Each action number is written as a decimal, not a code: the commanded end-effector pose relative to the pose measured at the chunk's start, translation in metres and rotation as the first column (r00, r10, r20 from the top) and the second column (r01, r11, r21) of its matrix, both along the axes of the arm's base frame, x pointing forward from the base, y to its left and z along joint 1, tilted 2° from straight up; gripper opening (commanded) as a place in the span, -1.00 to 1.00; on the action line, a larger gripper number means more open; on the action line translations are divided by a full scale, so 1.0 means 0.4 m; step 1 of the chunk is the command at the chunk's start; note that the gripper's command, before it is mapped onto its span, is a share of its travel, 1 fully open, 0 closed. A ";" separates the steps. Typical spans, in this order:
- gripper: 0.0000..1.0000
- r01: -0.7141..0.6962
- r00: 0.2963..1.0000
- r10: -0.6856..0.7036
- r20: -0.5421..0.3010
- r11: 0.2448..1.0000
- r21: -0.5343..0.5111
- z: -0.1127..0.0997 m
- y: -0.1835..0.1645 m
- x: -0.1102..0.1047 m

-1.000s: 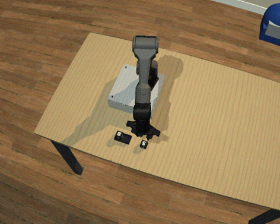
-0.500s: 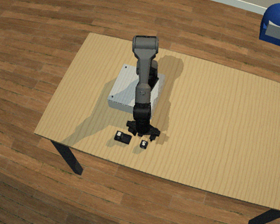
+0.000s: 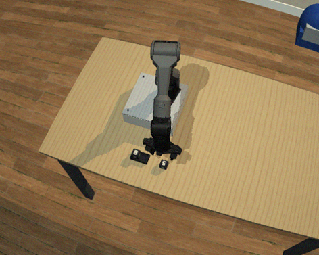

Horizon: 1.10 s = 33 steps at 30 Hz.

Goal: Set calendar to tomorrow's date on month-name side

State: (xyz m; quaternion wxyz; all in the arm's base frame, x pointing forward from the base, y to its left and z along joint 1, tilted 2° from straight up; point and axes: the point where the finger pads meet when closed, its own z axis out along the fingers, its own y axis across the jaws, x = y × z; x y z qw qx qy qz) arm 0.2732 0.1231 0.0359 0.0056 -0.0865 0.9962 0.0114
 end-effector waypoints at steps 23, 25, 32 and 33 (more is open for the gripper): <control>1.00 -0.880 0.474 0.880 0.019 0.475 -0.023 -0.004 -0.207 0.040; 1.00 -0.925 0.378 0.926 0.019 0.378 -0.027 -0.005 -0.228 0.041; 1.00 -0.983 0.178 0.984 0.018 0.178 -0.033 -0.006 -0.268 0.041; 1.00 -0.988 0.148 0.989 0.017 0.148 -0.034 -0.006 -0.274 0.040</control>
